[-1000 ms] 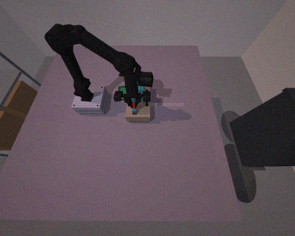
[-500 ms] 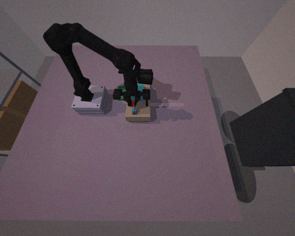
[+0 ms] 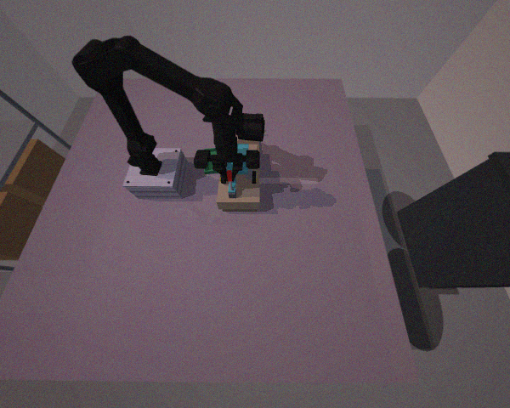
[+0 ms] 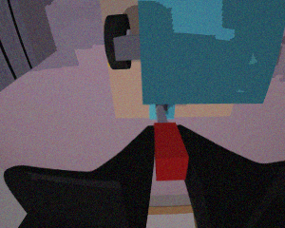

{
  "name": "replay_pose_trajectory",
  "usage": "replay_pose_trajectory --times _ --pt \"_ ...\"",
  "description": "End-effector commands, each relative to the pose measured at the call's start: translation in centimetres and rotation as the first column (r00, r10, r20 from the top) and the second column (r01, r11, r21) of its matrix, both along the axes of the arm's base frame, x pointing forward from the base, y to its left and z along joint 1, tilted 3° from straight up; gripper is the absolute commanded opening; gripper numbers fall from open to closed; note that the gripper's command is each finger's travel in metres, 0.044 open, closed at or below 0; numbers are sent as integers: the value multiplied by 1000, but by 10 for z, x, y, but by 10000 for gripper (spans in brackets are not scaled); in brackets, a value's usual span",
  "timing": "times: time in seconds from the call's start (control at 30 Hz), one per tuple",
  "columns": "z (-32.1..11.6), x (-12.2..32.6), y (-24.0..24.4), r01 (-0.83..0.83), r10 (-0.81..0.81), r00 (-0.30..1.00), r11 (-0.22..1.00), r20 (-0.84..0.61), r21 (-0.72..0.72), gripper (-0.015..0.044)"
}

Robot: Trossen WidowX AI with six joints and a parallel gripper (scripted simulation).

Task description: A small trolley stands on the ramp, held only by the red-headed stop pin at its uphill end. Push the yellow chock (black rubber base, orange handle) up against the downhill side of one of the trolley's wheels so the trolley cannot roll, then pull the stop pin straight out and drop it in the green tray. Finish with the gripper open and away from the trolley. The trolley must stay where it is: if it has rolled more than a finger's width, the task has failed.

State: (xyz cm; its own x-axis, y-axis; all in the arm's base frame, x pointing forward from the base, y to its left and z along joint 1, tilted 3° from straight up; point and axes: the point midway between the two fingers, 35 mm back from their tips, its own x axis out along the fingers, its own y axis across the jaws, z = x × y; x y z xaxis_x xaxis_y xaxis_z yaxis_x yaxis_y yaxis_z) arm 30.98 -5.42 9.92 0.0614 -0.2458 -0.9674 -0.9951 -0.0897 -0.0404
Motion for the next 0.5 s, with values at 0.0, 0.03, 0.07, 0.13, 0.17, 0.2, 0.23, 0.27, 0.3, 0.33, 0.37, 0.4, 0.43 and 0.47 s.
replay_pose_trajectory --times 0.0,0.03,0.07,0.13,0.17,0.2,0.23,0.27,0.3,0.33,0.37,0.4,0.43,0.47 --pt "4 0 -1 4 -4 1000 1000 4 -7 0" --pt "5 0 -1 4 -4 1000 1000 4 -7 0" --pt "6 0 -1 4 -4 1000 1000 4 -7 0" --pt "8 0 -1 4 -4 1000 1000 4 -7 0" --pt "9 0 -1 4 -4 1000 1000 4 -7 0" --pt "10 0 -1 4 -4 1000 1000 4 -7 0" --pt "10 0 -1 4 -4 1000 1000 4 -7 0" --pt "11 1 -1 4 -4 1000 1000 4 -7 0" --pt "12 1 -1 4 -4 1000 1000 4 -7 0" --pt "13 1 -1 4 -4 1000 1000 4 -7 0" --pt "14 1 -1 4 -4 1000 1000 4 -7 0" --pt "15 1 -2 4 -4 1000 1000 4 -7 0" --pt "16 1 -2 4 -4 1000 1000 4 -7 0" --pt "17 1 -2 4 -4 1000 1000 4 -7 0"
